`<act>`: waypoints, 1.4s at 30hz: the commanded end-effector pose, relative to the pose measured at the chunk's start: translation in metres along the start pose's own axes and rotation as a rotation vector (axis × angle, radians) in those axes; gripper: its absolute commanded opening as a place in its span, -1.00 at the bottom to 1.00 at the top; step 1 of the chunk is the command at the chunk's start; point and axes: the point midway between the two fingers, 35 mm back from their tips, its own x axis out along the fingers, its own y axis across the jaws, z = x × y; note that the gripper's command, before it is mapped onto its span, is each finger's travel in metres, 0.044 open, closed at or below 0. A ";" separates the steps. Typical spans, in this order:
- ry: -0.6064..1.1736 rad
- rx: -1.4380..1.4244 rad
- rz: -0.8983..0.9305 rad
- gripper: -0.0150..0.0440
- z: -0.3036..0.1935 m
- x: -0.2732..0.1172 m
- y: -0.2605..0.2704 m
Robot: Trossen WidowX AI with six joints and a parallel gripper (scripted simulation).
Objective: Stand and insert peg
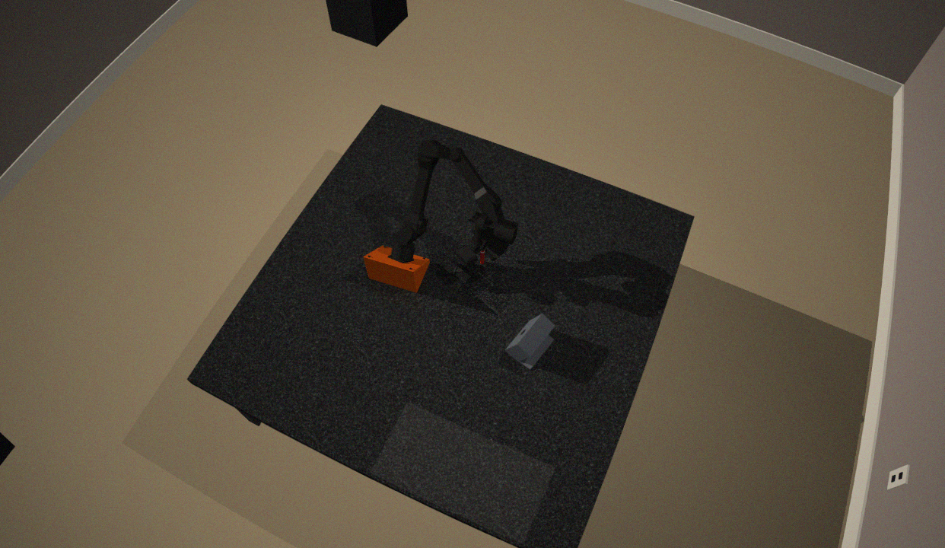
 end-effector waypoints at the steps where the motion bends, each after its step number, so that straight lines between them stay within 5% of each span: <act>1: 0.000 0.000 0.000 0.82 0.000 0.000 0.000; 14: 0.000 0.000 0.000 -0.33 0.000 0.000 0.000; 21: 0.000 0.000 0.000 -0.49 0.000 0.000 0.000; 42: 0.003 0.006 -0.003 -0.49 0.005 -0.068 0.000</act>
